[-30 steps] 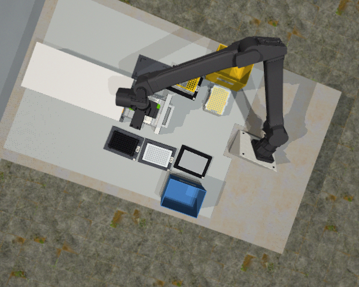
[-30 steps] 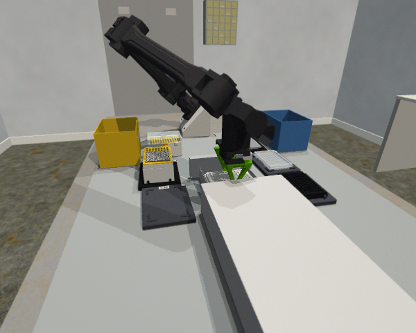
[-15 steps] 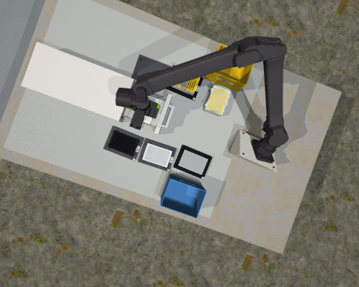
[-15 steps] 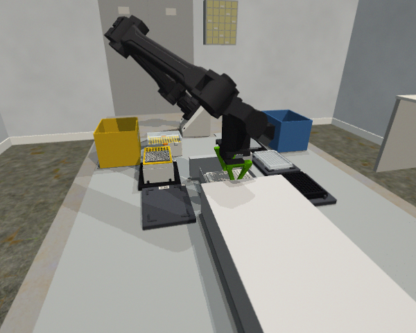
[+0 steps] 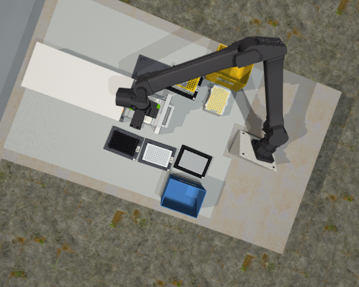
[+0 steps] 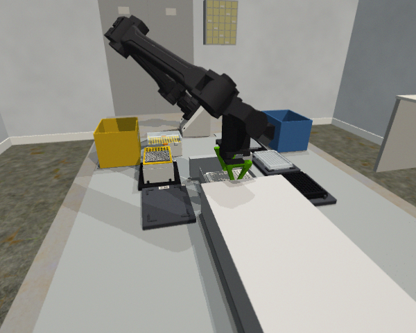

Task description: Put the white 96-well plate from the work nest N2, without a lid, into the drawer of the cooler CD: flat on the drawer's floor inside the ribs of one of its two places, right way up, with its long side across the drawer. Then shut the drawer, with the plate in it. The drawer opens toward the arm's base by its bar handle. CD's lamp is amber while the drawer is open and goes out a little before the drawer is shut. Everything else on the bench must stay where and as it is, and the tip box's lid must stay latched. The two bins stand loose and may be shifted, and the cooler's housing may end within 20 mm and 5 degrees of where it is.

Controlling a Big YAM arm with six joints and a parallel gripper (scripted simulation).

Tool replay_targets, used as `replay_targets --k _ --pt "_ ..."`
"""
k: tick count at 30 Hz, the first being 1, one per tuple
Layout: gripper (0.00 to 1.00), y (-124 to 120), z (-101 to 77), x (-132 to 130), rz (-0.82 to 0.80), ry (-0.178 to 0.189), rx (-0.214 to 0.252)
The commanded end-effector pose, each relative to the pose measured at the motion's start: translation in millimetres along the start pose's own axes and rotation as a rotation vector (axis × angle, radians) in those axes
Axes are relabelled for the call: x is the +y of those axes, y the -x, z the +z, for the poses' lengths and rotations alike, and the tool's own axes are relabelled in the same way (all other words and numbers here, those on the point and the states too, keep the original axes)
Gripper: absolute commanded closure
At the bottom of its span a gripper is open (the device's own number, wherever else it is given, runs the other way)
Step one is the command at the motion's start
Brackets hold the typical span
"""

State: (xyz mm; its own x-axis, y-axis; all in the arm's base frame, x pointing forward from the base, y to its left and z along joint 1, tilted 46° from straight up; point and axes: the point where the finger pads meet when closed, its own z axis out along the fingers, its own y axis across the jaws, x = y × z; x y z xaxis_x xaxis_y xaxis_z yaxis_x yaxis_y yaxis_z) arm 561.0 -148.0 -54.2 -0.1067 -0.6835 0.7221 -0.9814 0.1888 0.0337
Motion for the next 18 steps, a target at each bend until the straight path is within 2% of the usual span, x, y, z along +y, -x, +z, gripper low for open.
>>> replay_targets --k 1,18 --pt "1.0 1.6 11.2 -1.7 -0.003 0.01 0.0" --pt "1.0 3.0 16.5 1.2 -0.008 0.013 0.001"
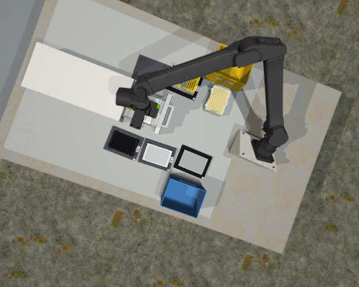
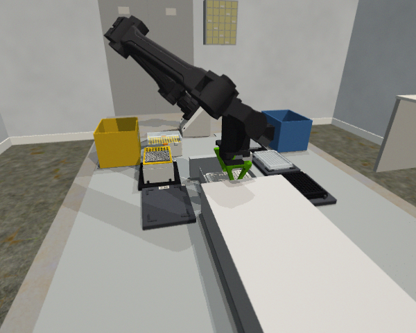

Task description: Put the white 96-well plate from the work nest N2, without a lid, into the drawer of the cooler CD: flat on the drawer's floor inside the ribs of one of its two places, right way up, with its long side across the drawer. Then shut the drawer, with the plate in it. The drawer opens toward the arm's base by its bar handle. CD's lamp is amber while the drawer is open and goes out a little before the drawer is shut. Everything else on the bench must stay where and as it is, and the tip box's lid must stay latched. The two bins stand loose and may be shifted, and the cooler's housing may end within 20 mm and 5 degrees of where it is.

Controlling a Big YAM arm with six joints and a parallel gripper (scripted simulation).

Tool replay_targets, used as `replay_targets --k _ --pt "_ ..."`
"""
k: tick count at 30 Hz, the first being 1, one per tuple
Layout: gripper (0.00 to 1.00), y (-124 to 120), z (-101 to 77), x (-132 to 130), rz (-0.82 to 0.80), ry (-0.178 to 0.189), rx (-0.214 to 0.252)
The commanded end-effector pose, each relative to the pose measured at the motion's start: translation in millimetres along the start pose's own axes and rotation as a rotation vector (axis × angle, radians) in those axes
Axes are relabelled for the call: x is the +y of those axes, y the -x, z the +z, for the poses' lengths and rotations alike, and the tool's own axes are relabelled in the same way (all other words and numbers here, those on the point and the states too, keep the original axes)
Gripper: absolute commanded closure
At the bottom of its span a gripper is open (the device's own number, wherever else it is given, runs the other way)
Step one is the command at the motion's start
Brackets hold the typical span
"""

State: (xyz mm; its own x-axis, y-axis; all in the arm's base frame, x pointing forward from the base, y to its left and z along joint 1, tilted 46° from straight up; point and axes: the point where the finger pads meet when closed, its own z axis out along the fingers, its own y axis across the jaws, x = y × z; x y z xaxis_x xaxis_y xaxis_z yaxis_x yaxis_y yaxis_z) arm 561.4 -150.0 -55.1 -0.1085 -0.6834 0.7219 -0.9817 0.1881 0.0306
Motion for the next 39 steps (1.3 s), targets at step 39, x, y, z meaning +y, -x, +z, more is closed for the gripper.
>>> replay_targets --k 39 --pt "1.0 4.5 25.5 1.7 -0.007 0.013 0.001"
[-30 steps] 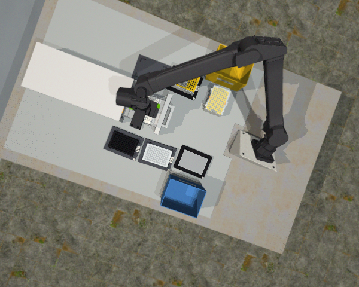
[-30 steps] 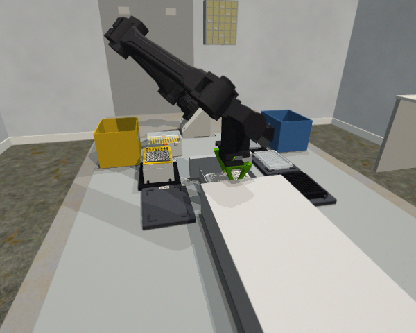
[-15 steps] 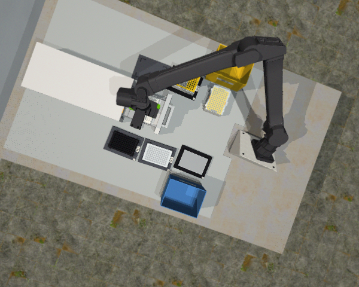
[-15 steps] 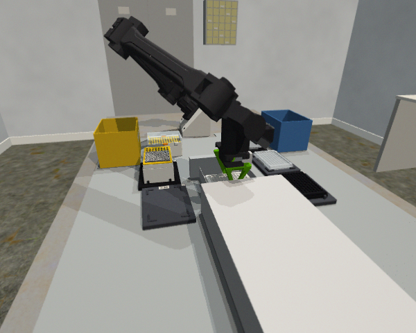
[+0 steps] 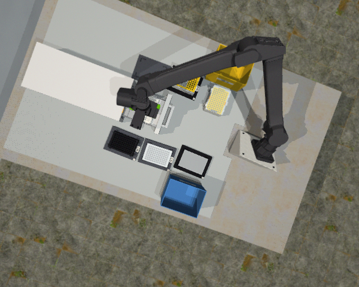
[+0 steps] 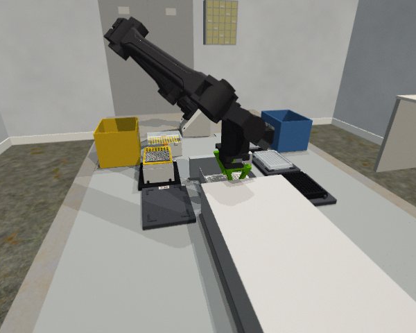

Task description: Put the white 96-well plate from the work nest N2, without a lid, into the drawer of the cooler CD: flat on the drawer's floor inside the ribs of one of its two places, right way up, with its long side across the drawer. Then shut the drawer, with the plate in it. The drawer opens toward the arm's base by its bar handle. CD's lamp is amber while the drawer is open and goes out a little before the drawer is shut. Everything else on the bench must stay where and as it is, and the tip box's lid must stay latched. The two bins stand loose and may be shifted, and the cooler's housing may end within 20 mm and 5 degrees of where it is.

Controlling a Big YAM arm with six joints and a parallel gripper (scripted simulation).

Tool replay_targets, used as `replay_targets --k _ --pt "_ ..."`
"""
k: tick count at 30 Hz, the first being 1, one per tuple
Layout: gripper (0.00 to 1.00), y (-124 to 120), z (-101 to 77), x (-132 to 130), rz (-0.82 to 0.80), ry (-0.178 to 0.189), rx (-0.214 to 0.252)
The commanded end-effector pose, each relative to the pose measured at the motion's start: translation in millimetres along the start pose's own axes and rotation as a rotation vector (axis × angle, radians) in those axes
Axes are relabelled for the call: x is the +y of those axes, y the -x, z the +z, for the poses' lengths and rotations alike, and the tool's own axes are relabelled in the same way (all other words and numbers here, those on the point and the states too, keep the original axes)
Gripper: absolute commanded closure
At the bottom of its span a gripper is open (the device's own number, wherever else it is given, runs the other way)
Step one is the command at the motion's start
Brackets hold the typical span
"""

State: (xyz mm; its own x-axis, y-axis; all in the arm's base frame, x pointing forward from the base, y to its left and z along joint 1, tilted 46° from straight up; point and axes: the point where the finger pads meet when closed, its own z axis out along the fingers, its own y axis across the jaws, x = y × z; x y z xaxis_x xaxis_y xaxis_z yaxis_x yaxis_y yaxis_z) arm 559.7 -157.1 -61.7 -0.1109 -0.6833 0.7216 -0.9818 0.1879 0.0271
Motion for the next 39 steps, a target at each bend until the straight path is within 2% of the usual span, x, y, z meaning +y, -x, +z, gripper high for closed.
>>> replay_targets --k 1,39 --pt "1.0 4.9 15.8 2.5 -0.01 0.018 0.002" --pt "1.0 7.1 15.7 4.7 -0.007 0.019 0.002"
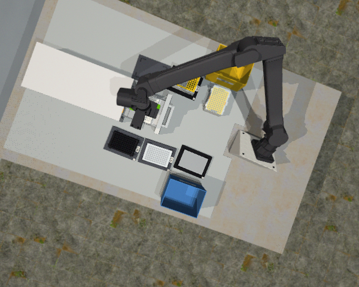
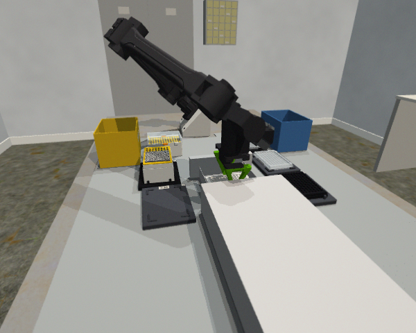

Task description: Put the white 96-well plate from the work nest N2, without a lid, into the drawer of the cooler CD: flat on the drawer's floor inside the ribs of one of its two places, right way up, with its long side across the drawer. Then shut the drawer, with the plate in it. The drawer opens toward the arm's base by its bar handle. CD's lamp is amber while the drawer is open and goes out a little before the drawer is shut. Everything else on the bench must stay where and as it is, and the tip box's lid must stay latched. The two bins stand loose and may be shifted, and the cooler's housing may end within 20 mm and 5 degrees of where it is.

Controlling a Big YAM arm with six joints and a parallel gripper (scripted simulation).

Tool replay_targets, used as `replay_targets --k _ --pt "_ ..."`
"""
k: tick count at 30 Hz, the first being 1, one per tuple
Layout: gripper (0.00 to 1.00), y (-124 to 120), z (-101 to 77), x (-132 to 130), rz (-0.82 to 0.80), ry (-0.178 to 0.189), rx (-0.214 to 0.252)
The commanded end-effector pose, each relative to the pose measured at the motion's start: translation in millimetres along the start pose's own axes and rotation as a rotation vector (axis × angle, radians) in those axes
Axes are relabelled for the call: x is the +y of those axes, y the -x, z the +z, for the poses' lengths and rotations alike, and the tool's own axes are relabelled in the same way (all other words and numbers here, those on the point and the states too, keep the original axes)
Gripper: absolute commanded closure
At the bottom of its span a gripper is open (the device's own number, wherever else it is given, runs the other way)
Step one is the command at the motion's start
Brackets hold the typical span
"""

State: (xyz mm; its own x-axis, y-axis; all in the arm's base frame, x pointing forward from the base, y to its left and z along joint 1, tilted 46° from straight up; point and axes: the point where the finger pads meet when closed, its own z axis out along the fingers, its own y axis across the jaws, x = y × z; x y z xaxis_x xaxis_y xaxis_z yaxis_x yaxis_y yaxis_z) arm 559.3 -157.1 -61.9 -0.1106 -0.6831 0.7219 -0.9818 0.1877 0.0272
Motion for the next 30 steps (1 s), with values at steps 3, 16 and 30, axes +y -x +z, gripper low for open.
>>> replay_targets --k 3,16,30 --pt "1.0 7.1 15.4 4.3 -0.007 0.019 0.002" --pt "1.0 8.7 14.1 4.1 -0.006 0.016 0.001" --pt "1.0 10.2 12.9 4.1 -0.006 0.014 0.002"
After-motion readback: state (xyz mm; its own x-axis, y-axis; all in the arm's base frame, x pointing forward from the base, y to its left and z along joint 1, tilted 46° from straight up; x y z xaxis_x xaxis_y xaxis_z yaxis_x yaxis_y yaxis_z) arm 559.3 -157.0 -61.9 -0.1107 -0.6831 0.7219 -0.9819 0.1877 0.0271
